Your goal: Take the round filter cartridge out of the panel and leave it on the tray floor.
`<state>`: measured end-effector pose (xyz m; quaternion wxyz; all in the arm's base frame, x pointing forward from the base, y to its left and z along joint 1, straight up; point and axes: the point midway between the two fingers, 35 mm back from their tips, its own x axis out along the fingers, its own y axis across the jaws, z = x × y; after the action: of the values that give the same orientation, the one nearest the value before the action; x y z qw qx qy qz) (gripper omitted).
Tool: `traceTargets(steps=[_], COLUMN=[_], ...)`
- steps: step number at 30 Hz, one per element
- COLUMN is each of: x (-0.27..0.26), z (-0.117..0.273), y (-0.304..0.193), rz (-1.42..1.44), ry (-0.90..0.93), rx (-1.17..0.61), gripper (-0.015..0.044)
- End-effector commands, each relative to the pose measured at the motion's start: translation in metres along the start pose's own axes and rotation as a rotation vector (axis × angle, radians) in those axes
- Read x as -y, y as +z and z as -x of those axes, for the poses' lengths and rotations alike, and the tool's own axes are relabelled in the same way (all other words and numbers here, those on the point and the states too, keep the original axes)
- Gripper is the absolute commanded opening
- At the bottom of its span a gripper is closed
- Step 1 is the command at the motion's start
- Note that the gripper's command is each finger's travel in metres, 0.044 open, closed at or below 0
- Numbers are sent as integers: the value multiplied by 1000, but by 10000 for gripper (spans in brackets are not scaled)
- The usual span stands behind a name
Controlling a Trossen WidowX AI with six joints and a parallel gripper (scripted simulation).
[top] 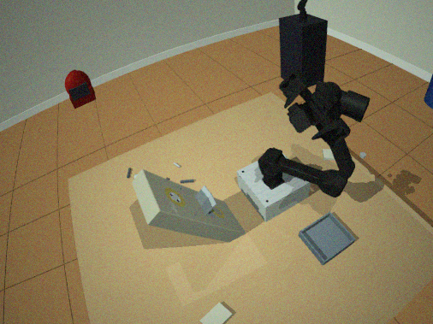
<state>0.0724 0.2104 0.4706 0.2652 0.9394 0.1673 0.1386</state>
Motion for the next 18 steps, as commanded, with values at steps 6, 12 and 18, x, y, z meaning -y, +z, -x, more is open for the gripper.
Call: traceTargets(steps=[6, 12, 18], x=[-49, -115, -157], z=[14, 21, 15], y=[-5, 12, 42], rz=[-685, -1602, -2266], ry=[-16, -88, -147], rx=[-149, -291, -364], gripper=[242, 106, 106])
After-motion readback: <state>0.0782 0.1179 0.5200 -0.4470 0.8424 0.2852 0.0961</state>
